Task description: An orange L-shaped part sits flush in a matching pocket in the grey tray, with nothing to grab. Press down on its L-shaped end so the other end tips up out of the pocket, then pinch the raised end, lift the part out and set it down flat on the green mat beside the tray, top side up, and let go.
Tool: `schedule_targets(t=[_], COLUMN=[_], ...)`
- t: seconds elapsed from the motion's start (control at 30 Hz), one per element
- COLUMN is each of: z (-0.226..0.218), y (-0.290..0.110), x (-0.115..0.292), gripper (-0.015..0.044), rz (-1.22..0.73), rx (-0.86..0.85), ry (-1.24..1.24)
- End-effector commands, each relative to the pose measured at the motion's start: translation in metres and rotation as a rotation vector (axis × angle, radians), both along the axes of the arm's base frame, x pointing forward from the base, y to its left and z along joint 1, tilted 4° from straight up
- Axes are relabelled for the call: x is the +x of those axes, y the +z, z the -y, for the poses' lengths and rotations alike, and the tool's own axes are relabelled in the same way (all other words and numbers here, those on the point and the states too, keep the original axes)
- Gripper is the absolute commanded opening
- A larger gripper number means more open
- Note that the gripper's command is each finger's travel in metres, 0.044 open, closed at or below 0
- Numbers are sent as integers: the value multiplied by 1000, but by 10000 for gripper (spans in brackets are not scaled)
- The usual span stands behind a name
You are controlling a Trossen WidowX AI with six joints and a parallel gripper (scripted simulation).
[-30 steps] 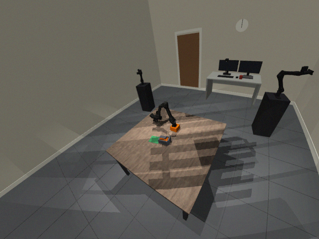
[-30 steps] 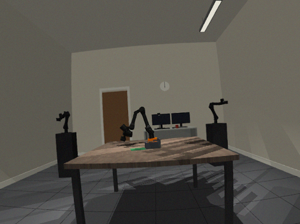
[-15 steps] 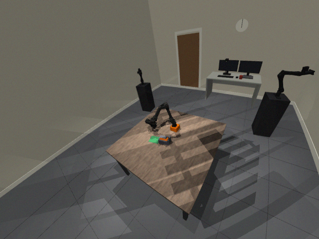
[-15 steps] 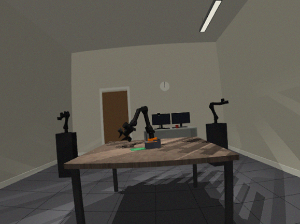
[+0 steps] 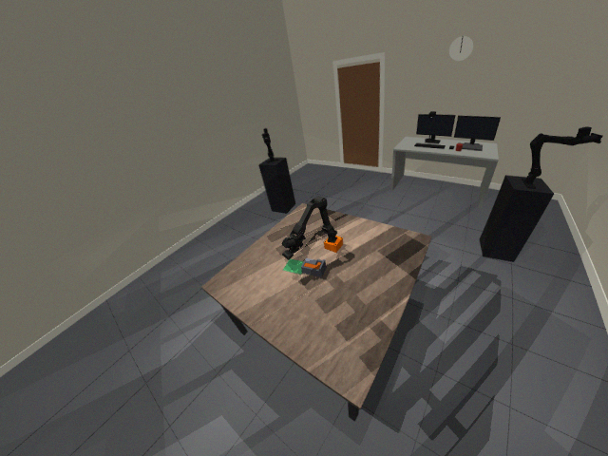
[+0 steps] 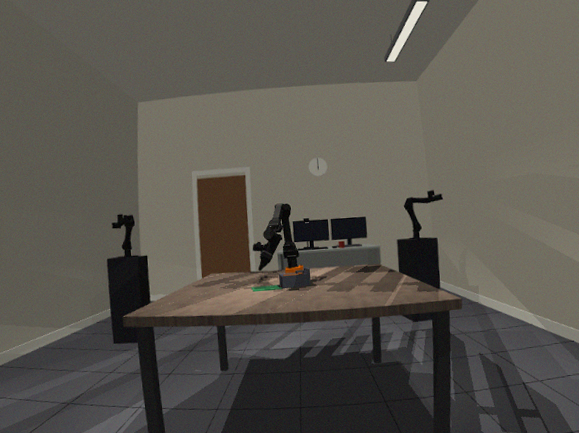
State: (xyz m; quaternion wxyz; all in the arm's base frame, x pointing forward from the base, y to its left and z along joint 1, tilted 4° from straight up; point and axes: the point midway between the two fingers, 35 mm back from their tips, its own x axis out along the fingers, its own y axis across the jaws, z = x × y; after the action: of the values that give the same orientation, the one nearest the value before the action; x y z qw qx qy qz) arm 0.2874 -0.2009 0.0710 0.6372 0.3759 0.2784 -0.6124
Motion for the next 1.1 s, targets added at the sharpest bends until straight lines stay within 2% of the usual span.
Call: schedule_targets(t=[0.0, 0.2, 0.43, 0.77, 1.07], z=[-72, -153, -236, -238, -234], y=[7, 18, 37, 35, -37], x=[23, 24, 0, -1, -2], gripper=[180, 180, 180, 180, 180], rz=[-211, -429, -631, -637, -637], rx=[115, 221, 323, 326, 326], ry=[479, 1017, 1607, 1626, 1626])
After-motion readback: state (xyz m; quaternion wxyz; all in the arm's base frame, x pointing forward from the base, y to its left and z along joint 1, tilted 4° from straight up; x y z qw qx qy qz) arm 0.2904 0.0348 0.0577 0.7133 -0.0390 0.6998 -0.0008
